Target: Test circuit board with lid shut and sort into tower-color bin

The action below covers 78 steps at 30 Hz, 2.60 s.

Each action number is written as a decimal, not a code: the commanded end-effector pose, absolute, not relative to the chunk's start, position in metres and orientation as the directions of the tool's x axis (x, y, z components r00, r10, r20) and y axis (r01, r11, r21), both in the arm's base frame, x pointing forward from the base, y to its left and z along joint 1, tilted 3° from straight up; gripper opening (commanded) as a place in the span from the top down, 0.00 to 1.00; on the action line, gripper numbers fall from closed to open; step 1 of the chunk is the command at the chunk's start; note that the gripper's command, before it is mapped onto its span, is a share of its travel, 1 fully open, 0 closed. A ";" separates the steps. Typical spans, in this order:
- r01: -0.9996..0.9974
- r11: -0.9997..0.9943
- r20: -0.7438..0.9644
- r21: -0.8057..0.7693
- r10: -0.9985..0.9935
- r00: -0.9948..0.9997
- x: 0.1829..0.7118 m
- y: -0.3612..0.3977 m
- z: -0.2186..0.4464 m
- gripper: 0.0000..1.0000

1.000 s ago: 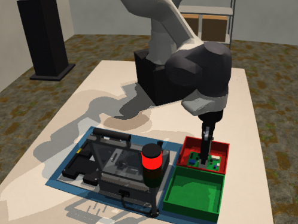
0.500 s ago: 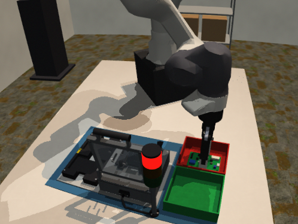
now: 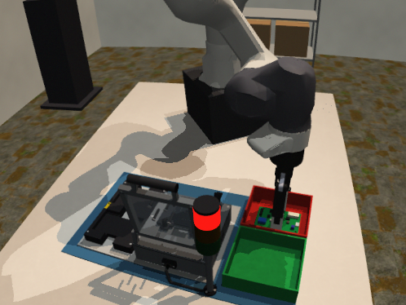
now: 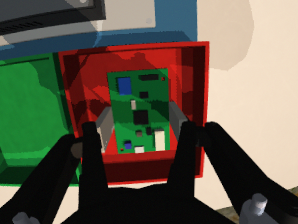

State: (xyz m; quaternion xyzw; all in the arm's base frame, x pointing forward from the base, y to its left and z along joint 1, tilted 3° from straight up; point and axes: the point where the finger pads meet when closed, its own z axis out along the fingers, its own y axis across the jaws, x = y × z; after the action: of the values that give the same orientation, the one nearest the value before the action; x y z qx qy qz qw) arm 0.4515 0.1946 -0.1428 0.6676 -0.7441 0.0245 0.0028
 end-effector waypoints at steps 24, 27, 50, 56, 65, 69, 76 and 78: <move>-0.993 0.112 0.041 -0.034 -0.993 -0.114 0.452 0.193 -0.144 0.42; -0.993 0.112 0.041 -0.034 -0.993 -0.114 0.452 0.193 -0.144 0.42; -0.993 0.112 0.041 -0.034 -0.993 -0.114 0.452 0.193 -0.144 0.42; -0.993 0.112 0.041 -0.034 -0.993 -0.114 0.452 0.193 -0.144 0.42; -0.993 0.112 0.041 -0.034 -0.993 -0.114 0.452 0.193 -0.127 0.42; -0.993 0.112 0.041 -0.034 -0.993 -0.114 0.451 0.194 -0.109 0.42; -0.993 0.112 0.041 -0.034 -0.993 -0.114 0.450 0.196 -0.065 0.42; -0.993 0.112 0.041 -0.034 -0.993 -0.114 0.450 0.197 -0.051 0.42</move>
State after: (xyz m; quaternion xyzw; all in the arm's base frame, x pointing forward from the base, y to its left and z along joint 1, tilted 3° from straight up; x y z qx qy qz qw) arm 0.4544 0.1999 -0.0653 0.6528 -0.7571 0.0268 -0.0065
